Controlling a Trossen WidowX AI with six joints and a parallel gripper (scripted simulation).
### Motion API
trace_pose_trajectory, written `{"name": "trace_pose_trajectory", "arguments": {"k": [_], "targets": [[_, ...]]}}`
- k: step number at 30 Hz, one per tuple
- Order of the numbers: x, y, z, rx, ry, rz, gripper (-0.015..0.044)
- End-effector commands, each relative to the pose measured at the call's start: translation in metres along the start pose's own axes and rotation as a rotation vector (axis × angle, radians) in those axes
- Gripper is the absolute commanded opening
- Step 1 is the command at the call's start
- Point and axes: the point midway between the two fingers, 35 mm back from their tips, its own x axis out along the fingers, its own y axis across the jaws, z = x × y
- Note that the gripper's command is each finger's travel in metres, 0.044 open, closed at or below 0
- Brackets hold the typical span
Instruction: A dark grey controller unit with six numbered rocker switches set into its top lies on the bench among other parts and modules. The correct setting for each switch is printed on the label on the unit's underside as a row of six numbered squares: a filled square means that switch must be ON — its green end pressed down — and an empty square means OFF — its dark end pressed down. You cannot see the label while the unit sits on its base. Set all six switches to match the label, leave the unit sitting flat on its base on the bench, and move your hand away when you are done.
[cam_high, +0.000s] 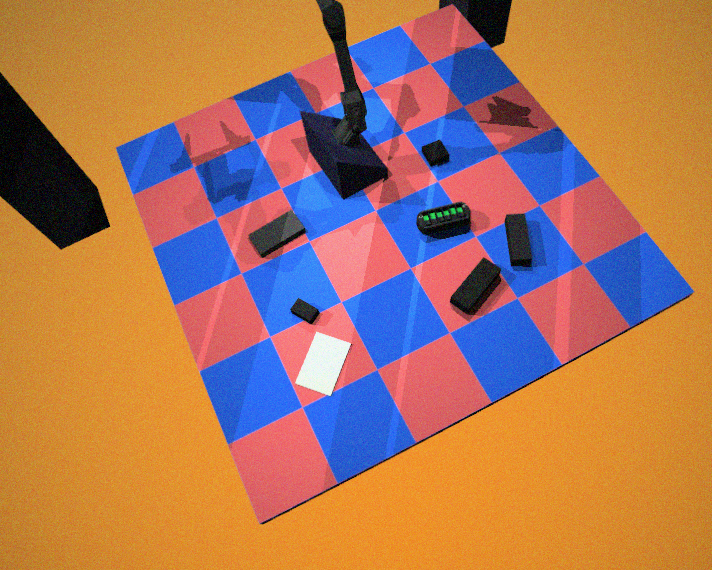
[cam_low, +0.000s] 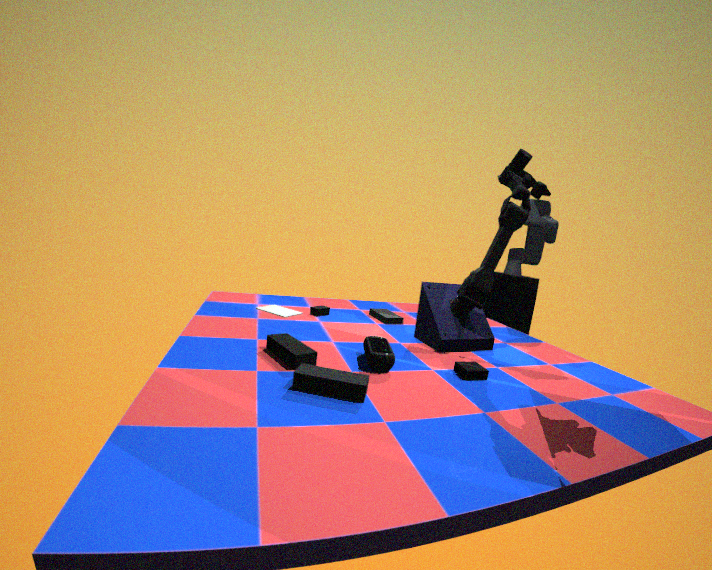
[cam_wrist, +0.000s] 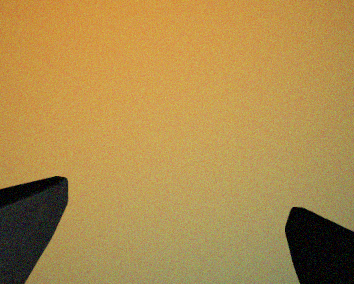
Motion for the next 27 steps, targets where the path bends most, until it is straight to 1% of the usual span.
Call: {"name": "trace_pose_trajectory", "arguments": {"k": [1, 4, 5, 13, 15, 22, 27], "targets": [[0.0, 0.0, 0.0, 0.0, 0.0, 0.0, 0.0374], [-0.002, -0.002, 0.0, -0.007, 0.001, -0.008, 0.0295], [-0.009, -0.007, 0.0, -0.029, 0.004, -0.031, 0.0269], [-0.101, -0.072, 0.008, -0.407, 0.087, -0.334, 0.0059], [-0.129, -0.087, 0.012, -0.537, 0.128, -0.419, 0.0006], [-0.244, -0.129, 0.034, -1.006, 0.353, -0.711, 0.0], [-0.322, -0.139, 0.052, -1.309, 0.571, -0.875, 0.0]]}}
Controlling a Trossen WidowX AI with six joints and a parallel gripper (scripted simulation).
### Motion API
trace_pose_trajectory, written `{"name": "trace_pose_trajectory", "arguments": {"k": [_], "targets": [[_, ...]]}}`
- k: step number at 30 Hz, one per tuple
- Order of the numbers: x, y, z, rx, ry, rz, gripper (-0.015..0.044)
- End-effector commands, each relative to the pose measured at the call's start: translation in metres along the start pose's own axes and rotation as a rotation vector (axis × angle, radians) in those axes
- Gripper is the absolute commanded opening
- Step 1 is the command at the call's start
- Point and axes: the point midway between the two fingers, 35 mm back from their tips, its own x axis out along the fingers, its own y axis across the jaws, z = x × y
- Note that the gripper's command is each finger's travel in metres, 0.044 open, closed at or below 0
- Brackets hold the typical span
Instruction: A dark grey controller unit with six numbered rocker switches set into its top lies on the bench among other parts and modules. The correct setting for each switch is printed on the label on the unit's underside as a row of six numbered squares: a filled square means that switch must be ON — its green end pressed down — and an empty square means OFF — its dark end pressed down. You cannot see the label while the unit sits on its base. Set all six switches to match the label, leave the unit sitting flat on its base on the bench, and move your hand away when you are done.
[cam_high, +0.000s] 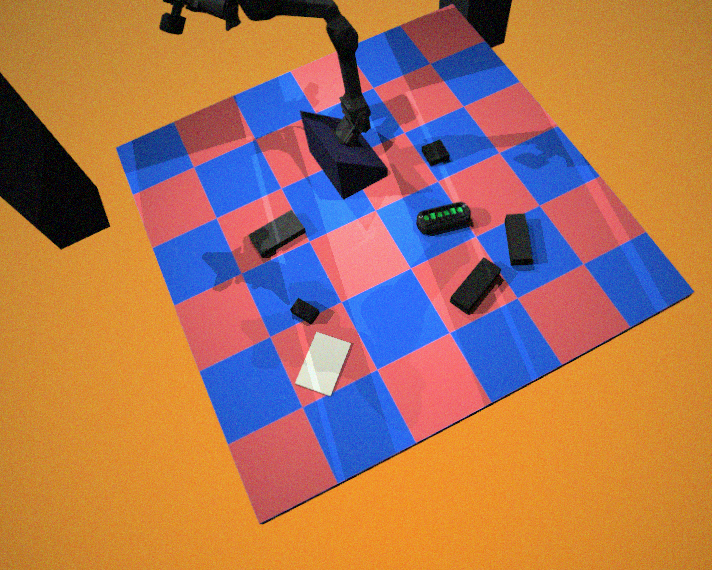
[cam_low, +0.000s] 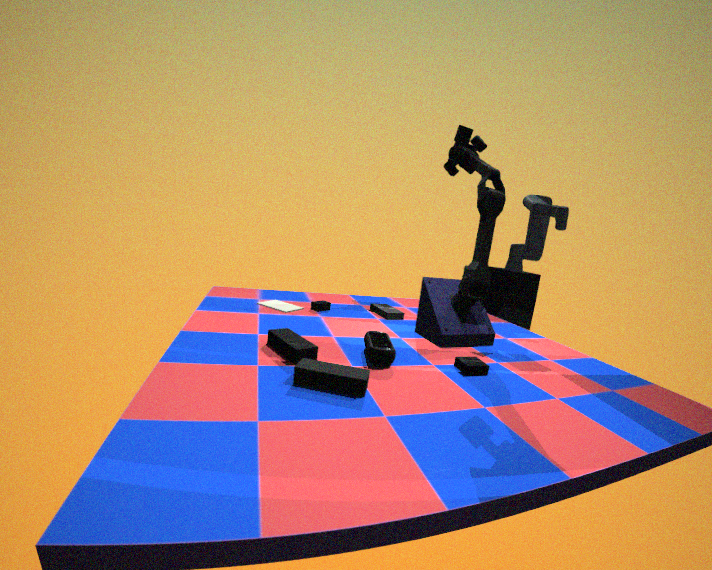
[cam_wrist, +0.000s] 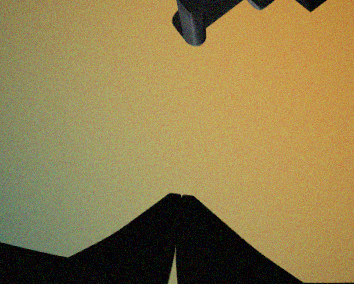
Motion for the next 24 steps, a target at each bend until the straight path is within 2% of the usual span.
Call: {"name": "trace_pose_trajectory", "arguments": {"k": [1, 6, 13, 24], "targets": [[-0.033, -0.031, -0.035, -0.253, 0.126, -0.085, 0.0], [-0.084, -0.074, -0.076, -0.579, 0.312, -0.167, 0.0], [-0.179, -0.146, -0.121, -1.06, 0.644, -0.228, 0.0], [-0.354, -0.244, -0.133, -1.73, 1.233, -0.132, 0.0]]}}
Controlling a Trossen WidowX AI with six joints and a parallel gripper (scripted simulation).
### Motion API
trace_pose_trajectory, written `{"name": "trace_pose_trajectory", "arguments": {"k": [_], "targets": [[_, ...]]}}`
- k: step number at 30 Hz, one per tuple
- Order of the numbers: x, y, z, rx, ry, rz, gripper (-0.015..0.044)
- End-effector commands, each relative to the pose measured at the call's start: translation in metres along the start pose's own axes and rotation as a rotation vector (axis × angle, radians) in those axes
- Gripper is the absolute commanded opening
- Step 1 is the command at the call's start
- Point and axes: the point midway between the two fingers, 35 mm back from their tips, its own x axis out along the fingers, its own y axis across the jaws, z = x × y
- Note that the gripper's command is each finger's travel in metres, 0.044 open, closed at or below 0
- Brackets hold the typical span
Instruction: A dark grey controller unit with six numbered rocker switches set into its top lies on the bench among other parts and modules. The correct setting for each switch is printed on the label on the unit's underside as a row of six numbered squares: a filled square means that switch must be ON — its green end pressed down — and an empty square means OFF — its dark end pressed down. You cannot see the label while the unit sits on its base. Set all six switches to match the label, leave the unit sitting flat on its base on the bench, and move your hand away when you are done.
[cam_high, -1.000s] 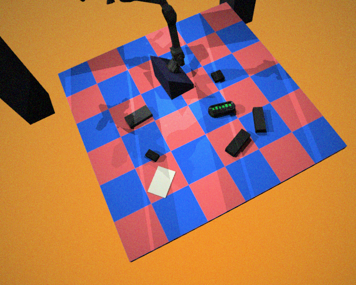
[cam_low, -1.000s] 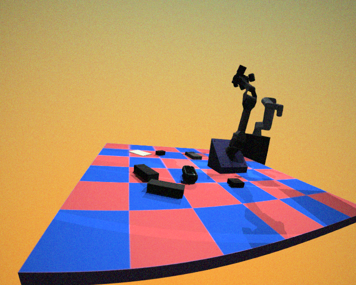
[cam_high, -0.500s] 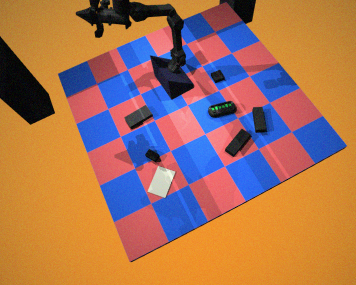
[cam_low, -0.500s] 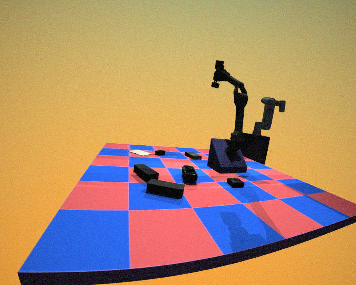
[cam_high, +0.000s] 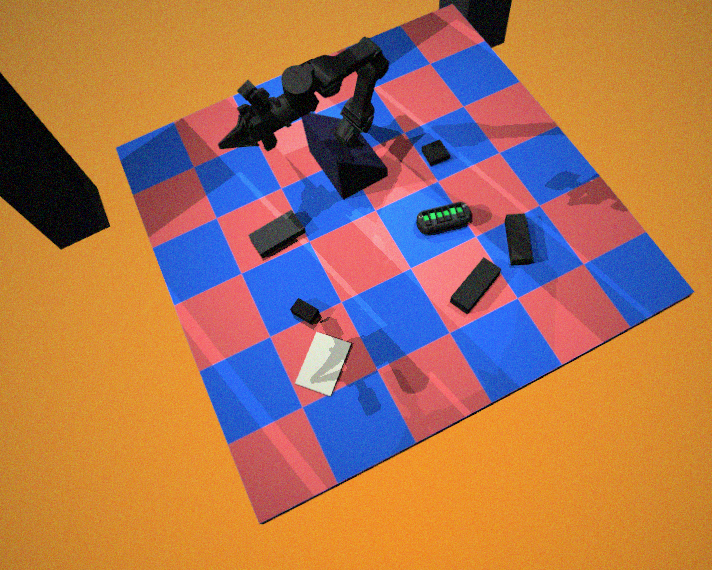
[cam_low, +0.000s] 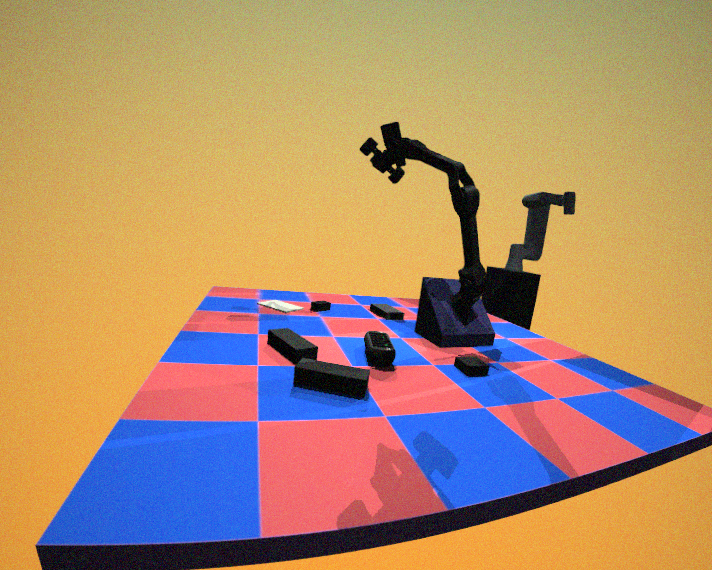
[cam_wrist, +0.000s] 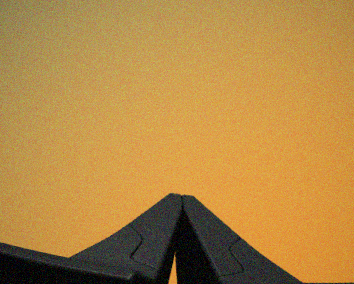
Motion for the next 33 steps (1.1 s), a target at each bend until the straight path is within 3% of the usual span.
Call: {"name": "trace_pose_trajectory", "arguments": {"k": [1, 10, 20, 33], "targets": [[-0.015, 0.023, -0.06, -0.257, 0.135, 0.049, 0.0], [-0.074, 0.052, -0.206, -0.905, 0.463, 0.248, 0.0], [-0.167, 0.038, -0.346, -1.552, 0.764, 0.596, 0.0], [-0.329, -0.044, -0.483, -2.235, 1.169, 1.349, 0.0]]}}
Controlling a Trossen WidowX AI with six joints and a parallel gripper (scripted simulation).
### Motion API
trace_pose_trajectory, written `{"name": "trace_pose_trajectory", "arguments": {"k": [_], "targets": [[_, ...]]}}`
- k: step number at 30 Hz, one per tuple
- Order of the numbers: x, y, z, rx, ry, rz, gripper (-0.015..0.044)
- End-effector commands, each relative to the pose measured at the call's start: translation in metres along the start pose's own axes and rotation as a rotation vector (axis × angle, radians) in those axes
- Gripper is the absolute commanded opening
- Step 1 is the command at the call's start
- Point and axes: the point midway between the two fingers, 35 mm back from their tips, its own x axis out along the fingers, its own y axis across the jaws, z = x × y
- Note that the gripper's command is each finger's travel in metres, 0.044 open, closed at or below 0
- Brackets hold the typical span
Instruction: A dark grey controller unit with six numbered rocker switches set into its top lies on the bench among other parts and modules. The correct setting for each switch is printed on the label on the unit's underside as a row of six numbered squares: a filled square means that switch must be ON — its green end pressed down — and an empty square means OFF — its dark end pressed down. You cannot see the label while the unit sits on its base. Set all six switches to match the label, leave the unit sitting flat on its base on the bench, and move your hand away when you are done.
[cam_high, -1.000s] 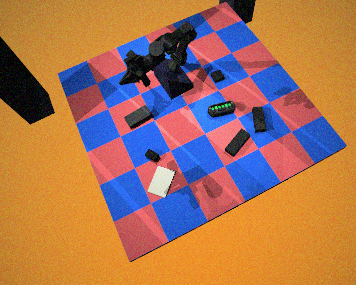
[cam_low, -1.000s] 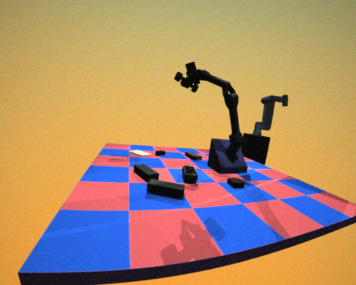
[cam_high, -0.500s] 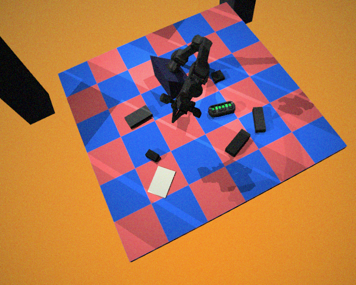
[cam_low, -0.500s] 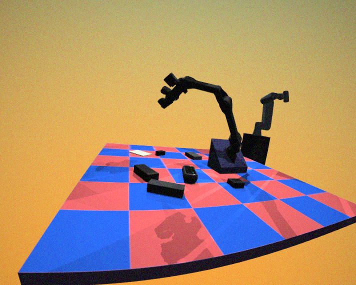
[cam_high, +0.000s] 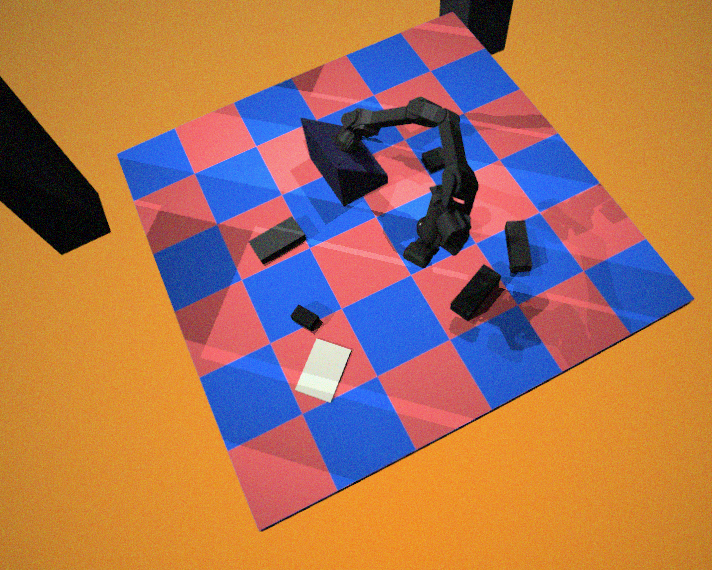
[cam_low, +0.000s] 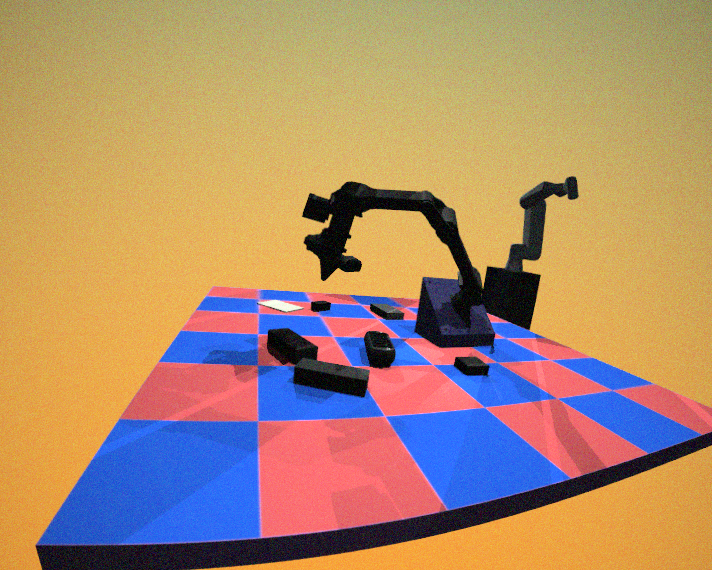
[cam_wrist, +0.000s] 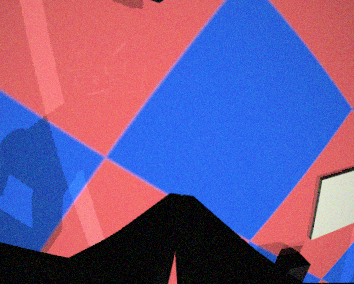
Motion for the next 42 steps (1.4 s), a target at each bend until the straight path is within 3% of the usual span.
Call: {"name": "trace_pose_trajectory", "arguments": {"k": [1, 10, 42], "targets": [[0.019, 0.057, 0.018, -0.255, 0.008, 0.16, 0.0], [0.052, 0.199, 0.035, -0.787, -0.057, 0.552, 0.0], [0.091, 0.214, 0.039, -0.815, -0.045, 0.563, 0.0]]}}
